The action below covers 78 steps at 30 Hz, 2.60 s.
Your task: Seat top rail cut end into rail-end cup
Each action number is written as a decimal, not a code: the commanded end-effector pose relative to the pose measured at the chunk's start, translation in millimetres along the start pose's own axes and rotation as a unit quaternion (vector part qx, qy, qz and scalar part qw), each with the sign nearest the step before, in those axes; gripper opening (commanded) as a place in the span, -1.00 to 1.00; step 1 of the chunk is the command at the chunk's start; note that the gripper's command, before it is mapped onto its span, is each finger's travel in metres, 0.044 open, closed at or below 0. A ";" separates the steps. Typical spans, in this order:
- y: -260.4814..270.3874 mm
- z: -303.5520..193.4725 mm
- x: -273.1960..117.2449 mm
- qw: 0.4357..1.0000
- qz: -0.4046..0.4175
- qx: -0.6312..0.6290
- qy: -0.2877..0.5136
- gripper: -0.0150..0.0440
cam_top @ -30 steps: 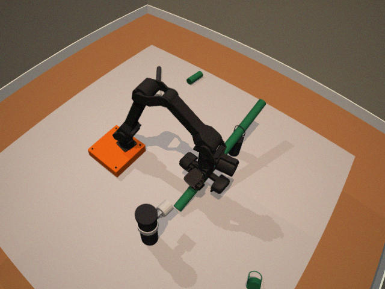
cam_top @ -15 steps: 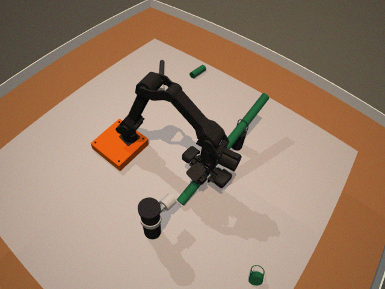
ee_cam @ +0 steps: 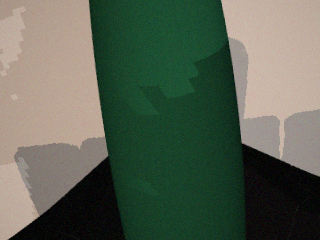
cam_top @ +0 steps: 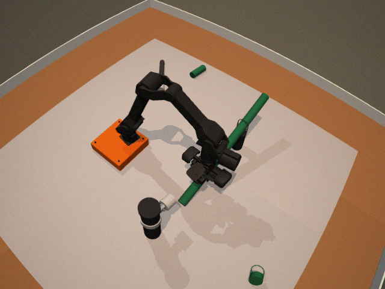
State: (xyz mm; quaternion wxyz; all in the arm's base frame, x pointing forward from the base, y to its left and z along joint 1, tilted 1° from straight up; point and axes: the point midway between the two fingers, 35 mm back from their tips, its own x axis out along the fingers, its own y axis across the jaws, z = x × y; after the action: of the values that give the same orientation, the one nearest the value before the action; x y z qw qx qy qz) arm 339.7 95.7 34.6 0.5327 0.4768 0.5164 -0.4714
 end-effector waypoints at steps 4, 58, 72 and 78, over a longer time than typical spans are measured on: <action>-0.2 2.5 -10.9 1.000 0.001 0.002 -0.015 -0.49; -3.2 23.3 -71.3 0.992 -0.003 0.002 -0.126 -0.49; -3.3 38.5 -68.6 0.992 -0.004 0.002 -0.123 -0.49; -3.5 42.4 -67.8 0.992 -0.005 0.002 -0.122 -0.49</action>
State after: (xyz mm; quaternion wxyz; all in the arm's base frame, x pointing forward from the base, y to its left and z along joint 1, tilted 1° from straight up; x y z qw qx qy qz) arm 337.9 58.0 100.0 0.5837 0.4147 0.4543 -0.5301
